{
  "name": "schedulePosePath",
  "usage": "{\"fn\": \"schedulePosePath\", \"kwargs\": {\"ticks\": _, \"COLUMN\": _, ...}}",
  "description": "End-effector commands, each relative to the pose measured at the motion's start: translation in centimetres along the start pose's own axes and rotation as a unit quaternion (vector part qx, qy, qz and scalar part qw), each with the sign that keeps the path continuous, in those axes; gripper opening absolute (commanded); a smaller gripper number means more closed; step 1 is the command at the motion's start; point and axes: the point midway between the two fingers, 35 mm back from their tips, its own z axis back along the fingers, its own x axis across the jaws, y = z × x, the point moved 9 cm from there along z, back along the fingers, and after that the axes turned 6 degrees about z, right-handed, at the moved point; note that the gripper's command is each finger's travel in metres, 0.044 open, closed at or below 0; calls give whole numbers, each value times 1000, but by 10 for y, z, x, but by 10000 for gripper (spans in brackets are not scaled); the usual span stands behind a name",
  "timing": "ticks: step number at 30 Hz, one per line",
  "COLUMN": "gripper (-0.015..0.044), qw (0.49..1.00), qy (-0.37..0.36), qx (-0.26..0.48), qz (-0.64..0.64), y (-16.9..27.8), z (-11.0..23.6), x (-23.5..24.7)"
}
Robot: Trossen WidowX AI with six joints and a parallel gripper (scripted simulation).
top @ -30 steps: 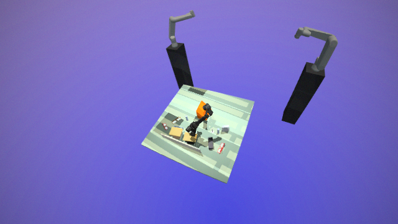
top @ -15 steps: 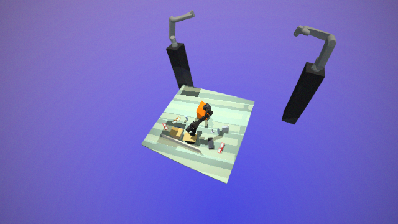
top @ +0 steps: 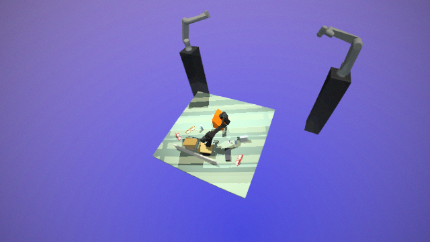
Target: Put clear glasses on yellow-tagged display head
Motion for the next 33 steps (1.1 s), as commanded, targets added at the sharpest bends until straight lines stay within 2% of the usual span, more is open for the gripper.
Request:
{"fn": "schedulePosePath", "kwargs": {"ticks": 1, "gripper": 0, "qw": 1000, "qy": -2, "qx": 2, "qz": -1, "y": 0, "z": 0, "x": 0}}
{"fn": "schedulePosePath", "kwargs": {"ticks": 22, "gripper": 0, "qw": 1000, "qy": -2, "qx": 2, "qz": 0, "y": 0, "z": -5, "x": 0}}
{"fn": "schedulePosePath", "kwargs": {"ticks": 26, "gripper": 105, "qw": 1000, "qy": 0, "qx": 0, "qz": 0, "y": 0, "z": -4, "x": 0}}
{"fn": "schedulePosePath", "kwargs": {"ticks": 33, "gripper": 107, "qw": 1000, "qy": 0, "qx": 0, "qz": 0, "y": 0, "z": -4, "x": 0}}
